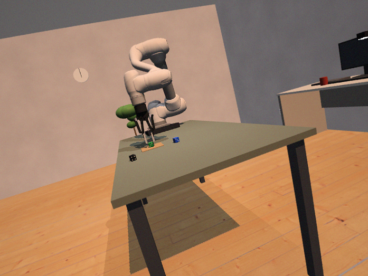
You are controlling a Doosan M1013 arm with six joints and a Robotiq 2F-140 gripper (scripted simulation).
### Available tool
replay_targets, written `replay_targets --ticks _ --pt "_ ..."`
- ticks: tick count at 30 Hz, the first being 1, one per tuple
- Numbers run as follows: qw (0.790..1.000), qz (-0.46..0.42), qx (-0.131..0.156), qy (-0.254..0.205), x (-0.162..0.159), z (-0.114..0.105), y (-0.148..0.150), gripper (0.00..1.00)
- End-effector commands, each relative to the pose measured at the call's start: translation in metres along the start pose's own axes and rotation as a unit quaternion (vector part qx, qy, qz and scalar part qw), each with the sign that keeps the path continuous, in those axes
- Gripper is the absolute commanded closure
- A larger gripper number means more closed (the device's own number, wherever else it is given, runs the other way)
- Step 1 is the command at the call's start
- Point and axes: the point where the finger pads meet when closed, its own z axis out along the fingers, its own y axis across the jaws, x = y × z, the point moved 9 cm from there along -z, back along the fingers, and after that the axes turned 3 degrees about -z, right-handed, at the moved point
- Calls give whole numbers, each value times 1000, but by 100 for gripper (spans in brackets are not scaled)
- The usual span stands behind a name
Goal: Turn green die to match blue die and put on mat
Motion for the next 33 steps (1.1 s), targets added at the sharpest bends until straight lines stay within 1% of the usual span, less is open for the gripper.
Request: replay_targets --ticks 1,8,10,14,18,19,33 --pt "1000 0 0 0 0 -15 0 65" --pt "1000 0 0 0 0 -51 0 65" --pt "1000 0 0 0 0 -51 0 65" --pt "1000 0 0 0 0 -60 0 65" --pt "1000 0 0 0 0 -62 0 65" --pt "1000 0 0 0 0 -62 0 0" --pt "1000 0 0 0 0 -62 0 0"
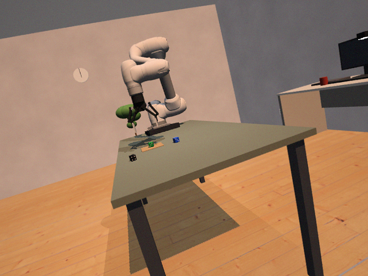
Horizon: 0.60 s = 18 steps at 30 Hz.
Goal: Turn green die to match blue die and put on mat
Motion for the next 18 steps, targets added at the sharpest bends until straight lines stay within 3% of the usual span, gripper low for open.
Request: replay_targets --ticks 1,11,18 --pt "1000 0 0 0 0 0 0 0" --pt "1000 18 0 0 0 0 0 0" --pt "985 174 0 0 0 0 0 0"
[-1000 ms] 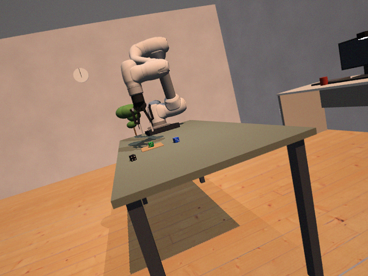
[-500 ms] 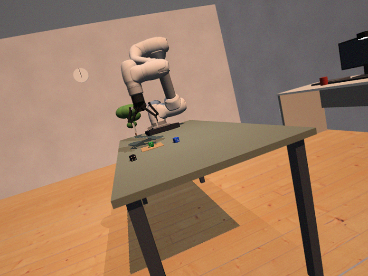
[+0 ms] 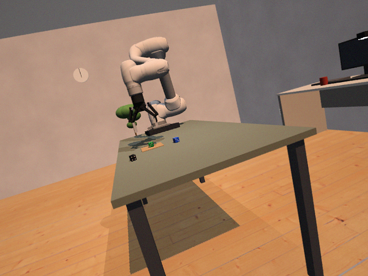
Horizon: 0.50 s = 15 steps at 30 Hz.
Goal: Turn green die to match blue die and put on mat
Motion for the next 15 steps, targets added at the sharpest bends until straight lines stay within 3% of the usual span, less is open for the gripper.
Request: replay_targets --ticks 1,8,11,15 --pt "996 85 -3 1 0 0 -1 0" --pt "974 226 -3 1 0 1 0 0" --pt "973 231 -3 1 0 1 0 0" --pt "943 332 -3 1 0 1 0 0"
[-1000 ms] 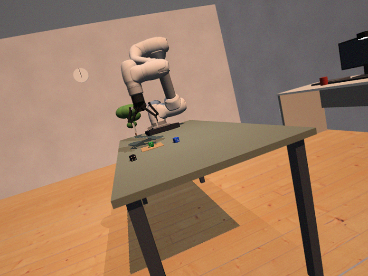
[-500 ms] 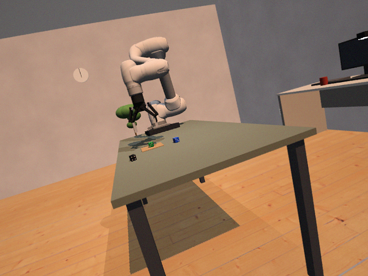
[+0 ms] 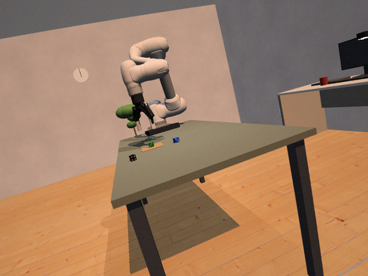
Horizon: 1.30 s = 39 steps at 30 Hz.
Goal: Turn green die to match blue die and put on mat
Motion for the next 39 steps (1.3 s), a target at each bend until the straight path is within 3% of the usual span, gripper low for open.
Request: replay_targets --ticks 1,9,12,18,22,23,39 --pt "996 87 -2 2 0 0 -1 0" --pt "969 246 -2 2 0 1 0 0" --pt "969 248 -2 2 0 1 0 0" --pt "927 375 -2 3 0 1 0 0" --pt "920 392 -2 3 0 1 0 0" --pt "920 392 -2 3 0 1 0 65" --pt "920 392 -2 3 0 1 0 65"
